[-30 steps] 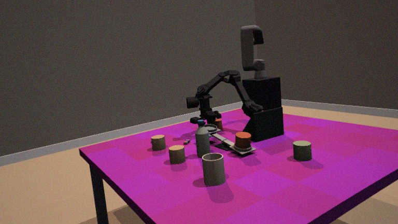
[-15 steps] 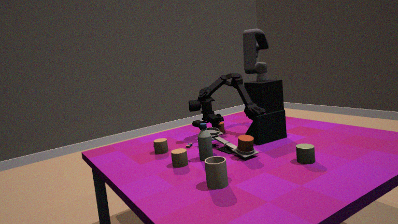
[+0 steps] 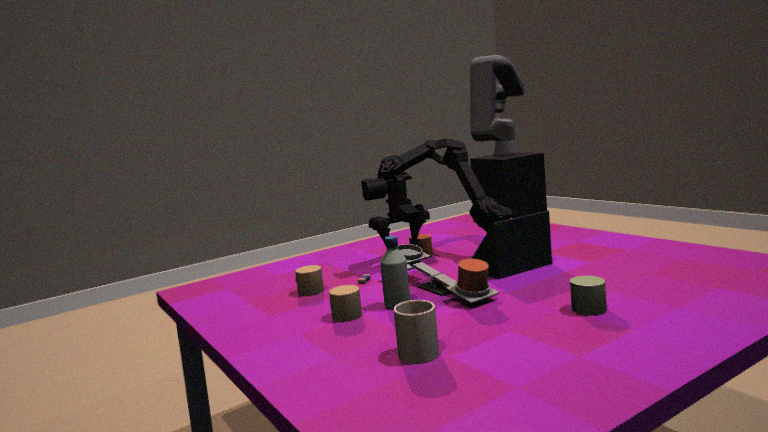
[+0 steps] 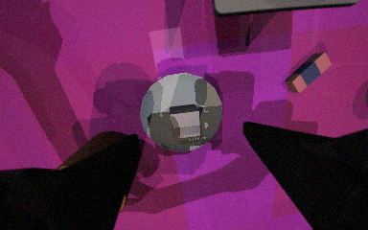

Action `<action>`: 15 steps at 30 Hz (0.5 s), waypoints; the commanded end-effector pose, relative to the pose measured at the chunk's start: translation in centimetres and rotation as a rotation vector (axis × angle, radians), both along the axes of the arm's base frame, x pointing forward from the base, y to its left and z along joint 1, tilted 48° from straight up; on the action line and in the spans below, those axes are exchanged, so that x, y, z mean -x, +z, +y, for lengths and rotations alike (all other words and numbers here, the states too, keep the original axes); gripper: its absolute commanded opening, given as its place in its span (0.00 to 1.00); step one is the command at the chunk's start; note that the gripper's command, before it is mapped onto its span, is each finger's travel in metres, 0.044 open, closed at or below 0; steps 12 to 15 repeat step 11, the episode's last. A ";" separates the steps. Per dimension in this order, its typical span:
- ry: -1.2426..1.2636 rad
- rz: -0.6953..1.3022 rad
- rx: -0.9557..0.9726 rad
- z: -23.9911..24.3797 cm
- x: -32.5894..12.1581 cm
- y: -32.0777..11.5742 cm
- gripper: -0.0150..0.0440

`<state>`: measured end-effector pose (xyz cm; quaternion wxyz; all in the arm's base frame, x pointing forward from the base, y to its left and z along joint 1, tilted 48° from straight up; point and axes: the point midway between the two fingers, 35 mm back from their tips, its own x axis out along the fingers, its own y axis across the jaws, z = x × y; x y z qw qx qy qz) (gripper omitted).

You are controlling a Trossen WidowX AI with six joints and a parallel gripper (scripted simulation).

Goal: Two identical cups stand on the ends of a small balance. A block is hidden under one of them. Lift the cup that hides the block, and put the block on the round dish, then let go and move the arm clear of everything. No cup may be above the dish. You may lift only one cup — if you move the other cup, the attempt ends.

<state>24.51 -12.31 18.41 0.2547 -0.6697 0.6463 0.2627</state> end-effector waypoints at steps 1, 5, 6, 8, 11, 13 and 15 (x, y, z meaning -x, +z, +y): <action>-0.002 0.019 0.009 0.8 0.3 1.1 1.00; 0.001 0.014 0.007 2.2 0.3 2.3 1.00; 0.002 0.011 0.006 3.0 0.4 3.0 1.00; 0.003 0.009 0.006 3.5 0.5 3.5 1.00; 0.003 0.009 0.006 3.5 0.5 3.5 1.00; 0.003 0.009 0.006 3.5 0.5 3.5 1.00; 0.003 0.009 0.006 3.5 0.5 3.5 1.00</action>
